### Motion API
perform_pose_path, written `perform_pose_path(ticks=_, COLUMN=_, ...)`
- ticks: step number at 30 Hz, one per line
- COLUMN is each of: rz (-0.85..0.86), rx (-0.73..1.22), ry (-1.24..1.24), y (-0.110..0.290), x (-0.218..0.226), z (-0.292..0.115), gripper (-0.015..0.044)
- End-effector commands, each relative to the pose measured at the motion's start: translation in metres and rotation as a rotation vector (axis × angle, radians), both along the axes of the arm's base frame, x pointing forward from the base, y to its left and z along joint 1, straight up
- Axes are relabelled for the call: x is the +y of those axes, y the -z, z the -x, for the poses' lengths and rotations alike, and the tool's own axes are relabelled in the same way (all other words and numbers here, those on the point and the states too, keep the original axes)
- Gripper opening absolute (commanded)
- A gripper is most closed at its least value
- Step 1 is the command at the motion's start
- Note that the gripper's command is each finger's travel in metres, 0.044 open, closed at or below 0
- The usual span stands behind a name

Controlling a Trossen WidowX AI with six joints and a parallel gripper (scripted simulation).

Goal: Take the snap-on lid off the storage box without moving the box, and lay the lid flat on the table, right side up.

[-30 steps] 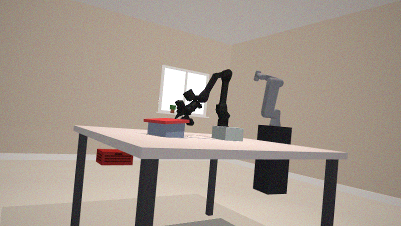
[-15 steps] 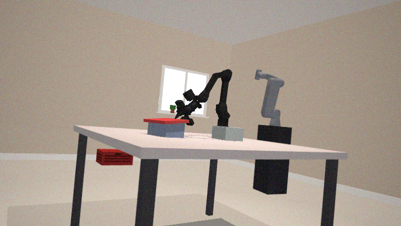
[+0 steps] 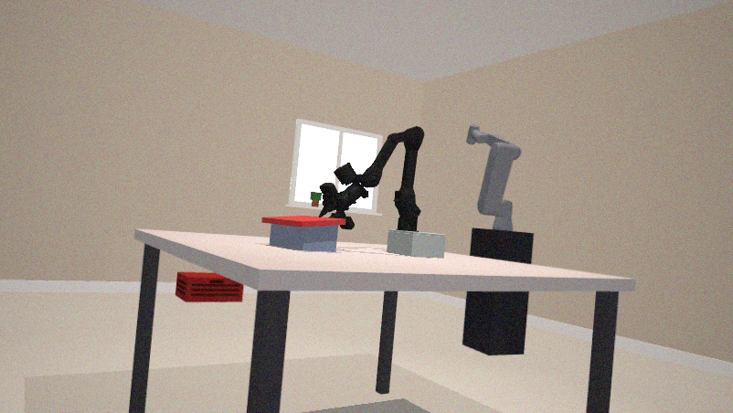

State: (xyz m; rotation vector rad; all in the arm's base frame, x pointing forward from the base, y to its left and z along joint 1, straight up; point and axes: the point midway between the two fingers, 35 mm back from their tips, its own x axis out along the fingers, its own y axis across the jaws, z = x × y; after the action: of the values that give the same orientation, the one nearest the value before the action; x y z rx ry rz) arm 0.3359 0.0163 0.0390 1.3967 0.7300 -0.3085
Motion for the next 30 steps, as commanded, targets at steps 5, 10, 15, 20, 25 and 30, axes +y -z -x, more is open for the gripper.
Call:
perform_pose_path(ticks=5, rz=0.001, rx=0.0, ry=0.003, y=0.0, x=0.0, z=-0.001, gripper=0.0)
perform_pose_path(ticks=10, rz=0.002, rx=0.003, ry=0.007, y=-0.002, x=0.0, z=-0.001, gripper=0.0)
perform_pose_path(ticks=15, rz=0.002, rx=0.003, ry=0.008, y=-0.009, x=0.0, z=-0.001, gripper=0.0)
perform_pose_path(ticks=20, rz=0.002, rx=0.003, ry=0.008, y=-0.015, x=0.001, z=-0.002, gripper=0.0)
perform_pose_path(ticks=25, rz=0.002, rx=0.003, ry=0.008, y=-0.022, x=0.001, z=-0.003, gripper=0.0)
perform_pose_path(ticks=30, rz=0.002, rx=0.003, ry=0.008, y=-0.028, x=0.002, z=-0.004, gripper=0.0)
